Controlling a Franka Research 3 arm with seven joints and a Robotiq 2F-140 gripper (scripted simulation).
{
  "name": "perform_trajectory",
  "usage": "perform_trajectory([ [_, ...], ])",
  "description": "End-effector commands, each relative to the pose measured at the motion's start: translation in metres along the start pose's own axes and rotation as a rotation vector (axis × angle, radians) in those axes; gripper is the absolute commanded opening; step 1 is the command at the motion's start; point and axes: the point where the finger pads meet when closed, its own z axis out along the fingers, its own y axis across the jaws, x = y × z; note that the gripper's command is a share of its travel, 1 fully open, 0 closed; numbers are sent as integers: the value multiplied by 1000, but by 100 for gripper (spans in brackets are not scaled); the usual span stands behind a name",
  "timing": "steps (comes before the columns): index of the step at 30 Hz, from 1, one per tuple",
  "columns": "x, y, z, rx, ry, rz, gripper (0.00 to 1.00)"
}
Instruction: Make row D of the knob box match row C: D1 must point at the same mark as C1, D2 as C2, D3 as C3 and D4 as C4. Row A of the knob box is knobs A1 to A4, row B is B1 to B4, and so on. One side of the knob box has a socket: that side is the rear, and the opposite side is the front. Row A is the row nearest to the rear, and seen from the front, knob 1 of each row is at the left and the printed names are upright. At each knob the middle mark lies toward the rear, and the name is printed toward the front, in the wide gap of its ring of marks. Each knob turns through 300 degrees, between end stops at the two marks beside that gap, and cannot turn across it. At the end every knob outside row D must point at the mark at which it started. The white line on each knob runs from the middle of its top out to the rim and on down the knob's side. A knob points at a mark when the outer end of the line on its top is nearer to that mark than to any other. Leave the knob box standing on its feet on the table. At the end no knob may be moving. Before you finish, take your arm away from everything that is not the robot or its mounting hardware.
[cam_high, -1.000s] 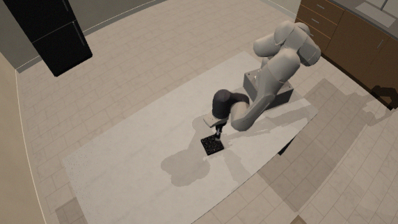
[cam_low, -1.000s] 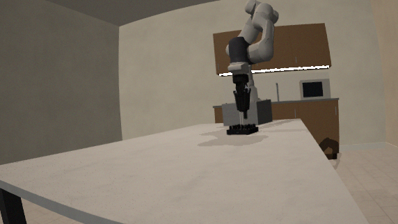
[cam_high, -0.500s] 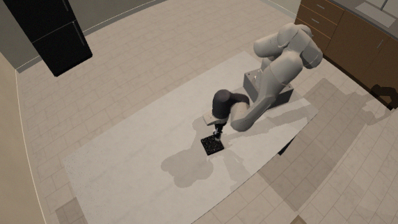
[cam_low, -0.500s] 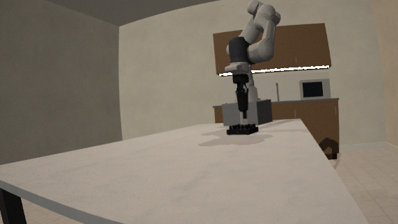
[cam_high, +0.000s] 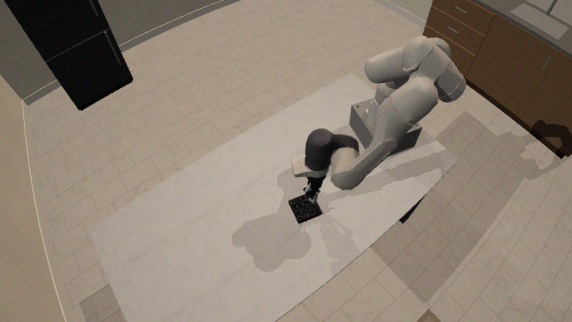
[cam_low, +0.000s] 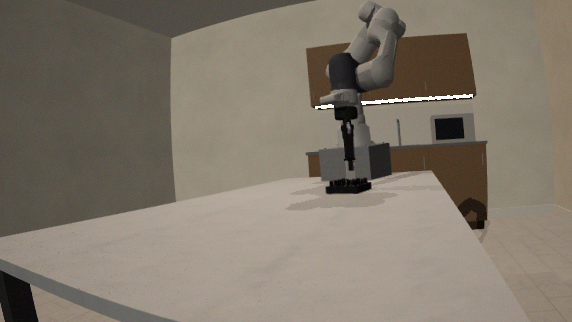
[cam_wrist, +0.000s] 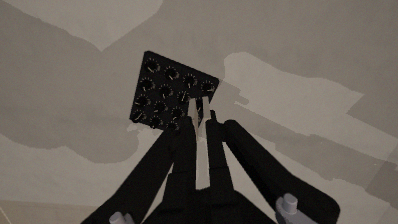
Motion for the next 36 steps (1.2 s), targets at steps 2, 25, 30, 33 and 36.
perform_trajectory([
  [2, 0, 0, 0, -11, 3, 156, 5],
  [25, 0, 0, 0, -10, 5, 466, 5],
  [30, 0, 0, 0, -10, 5, 516, 5],
  [33, 0, 0, 0, -10, 5, 538, 5],
  [36, 0, 0, 0, -10, 6, 550, 5],
])
